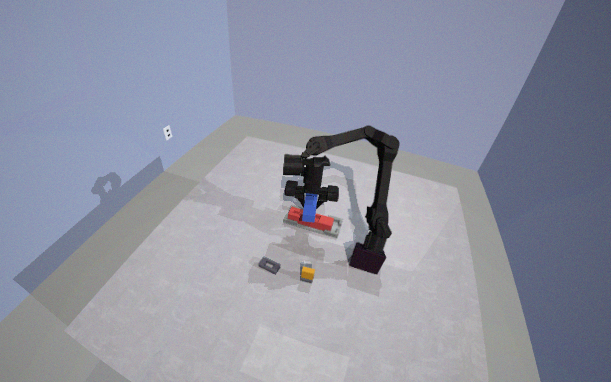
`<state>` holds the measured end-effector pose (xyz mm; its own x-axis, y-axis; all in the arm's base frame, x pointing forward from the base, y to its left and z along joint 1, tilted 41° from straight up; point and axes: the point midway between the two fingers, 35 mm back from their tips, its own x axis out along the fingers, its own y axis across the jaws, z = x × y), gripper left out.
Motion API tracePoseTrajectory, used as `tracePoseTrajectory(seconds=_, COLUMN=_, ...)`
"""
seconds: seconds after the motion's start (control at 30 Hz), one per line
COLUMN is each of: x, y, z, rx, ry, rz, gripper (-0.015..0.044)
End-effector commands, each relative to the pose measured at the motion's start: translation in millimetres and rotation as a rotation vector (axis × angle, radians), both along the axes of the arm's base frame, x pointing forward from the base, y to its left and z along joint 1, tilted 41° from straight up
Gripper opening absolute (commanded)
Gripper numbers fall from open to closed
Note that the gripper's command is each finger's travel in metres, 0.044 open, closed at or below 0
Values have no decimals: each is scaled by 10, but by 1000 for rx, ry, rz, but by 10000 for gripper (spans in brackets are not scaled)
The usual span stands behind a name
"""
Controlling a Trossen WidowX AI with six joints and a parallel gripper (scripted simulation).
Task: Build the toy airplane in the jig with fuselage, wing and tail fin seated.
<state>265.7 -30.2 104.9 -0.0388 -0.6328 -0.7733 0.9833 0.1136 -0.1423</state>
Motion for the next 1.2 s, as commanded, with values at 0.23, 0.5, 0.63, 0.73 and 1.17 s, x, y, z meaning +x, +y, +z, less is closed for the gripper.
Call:
tracePoseTrajectory(seconds=0.23, x=-266, y=-237, z=53, rx=-23, ry=-122, rz=-153, gripper=0)
tracePoseTrajectory(seconds=0.5, x=-279, y=-250, z=53, rx=-24, ry=-129, rz=-161, gripper=158)
tracePoseTrajectory(seconds=0.63, x=-279, y=-250, z=54, rx=-24, ry=-129, rz=-161, gripper=197)
tracePoseTrajectory(seconds=0.73, x=-279, y=-250, z=54, rx=-24, ry=-129, rz=-161, gripper=197)
tracePoseTrajectory(seconds=1.17, x=-278, y=-265, z=35, rx=-24, ry=-129, rz=-161, gripper=197)
